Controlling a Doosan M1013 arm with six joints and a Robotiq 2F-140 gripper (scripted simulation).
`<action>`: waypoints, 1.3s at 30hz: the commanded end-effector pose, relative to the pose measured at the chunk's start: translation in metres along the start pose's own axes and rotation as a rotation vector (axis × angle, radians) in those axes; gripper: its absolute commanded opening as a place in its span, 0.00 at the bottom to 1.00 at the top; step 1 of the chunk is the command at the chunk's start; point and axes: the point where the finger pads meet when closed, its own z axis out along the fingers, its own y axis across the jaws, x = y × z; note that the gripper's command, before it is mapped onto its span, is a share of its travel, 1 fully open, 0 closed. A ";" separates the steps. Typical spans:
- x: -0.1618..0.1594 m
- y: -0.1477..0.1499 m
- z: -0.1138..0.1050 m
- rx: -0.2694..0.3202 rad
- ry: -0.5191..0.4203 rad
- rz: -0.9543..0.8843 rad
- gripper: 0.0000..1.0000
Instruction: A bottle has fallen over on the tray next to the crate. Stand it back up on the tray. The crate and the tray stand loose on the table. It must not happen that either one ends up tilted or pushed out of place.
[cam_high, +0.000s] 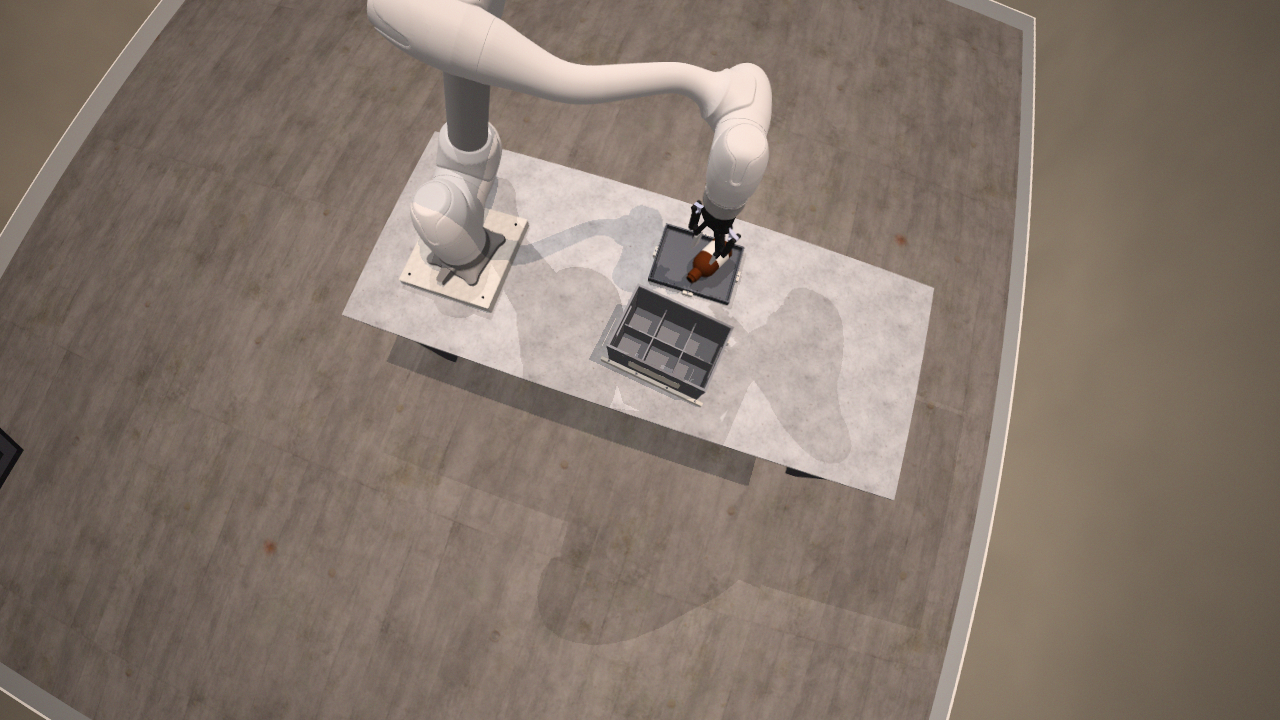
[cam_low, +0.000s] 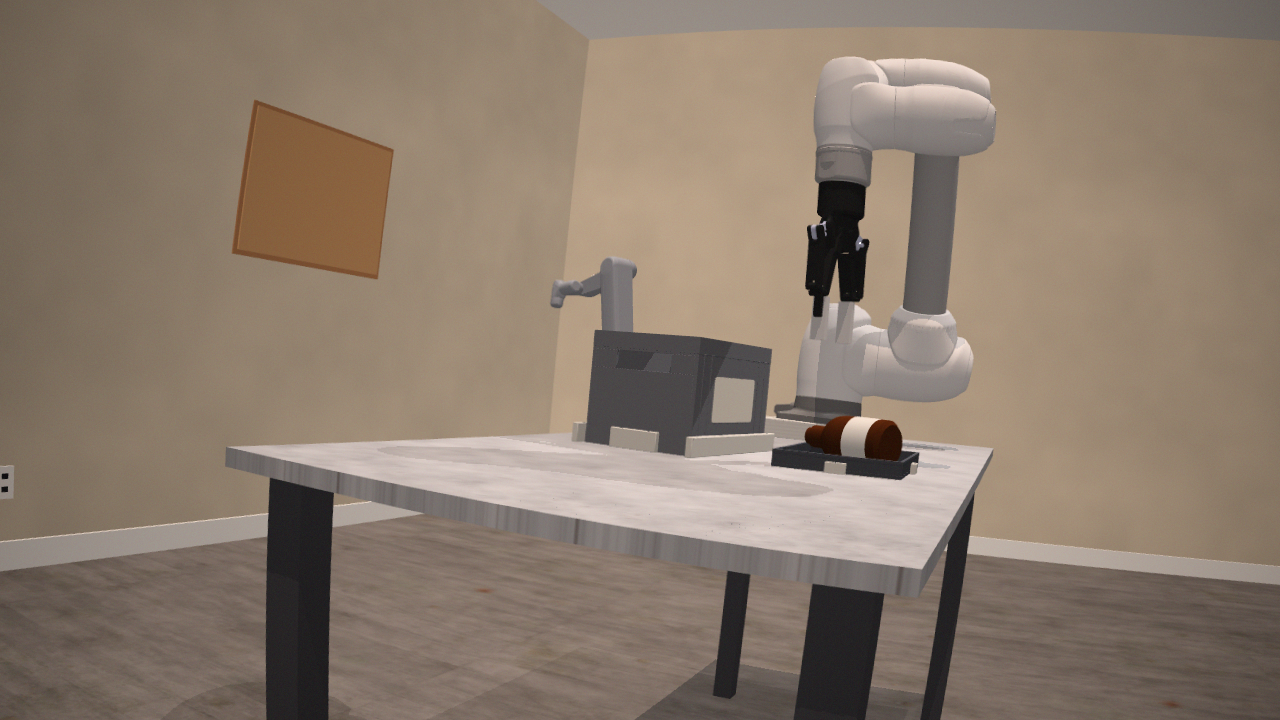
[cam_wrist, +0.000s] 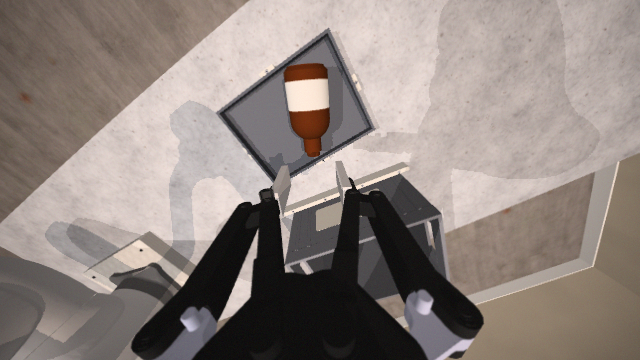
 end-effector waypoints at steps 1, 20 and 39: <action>0.000 -0.002 0.001 0.003 0.005 0.007 0.44; 0.000 -0.002 0.001 0.003 0.005 0.007 0.44; 0.000 -0.002 0.021 0.002 0.007 0.007 0.44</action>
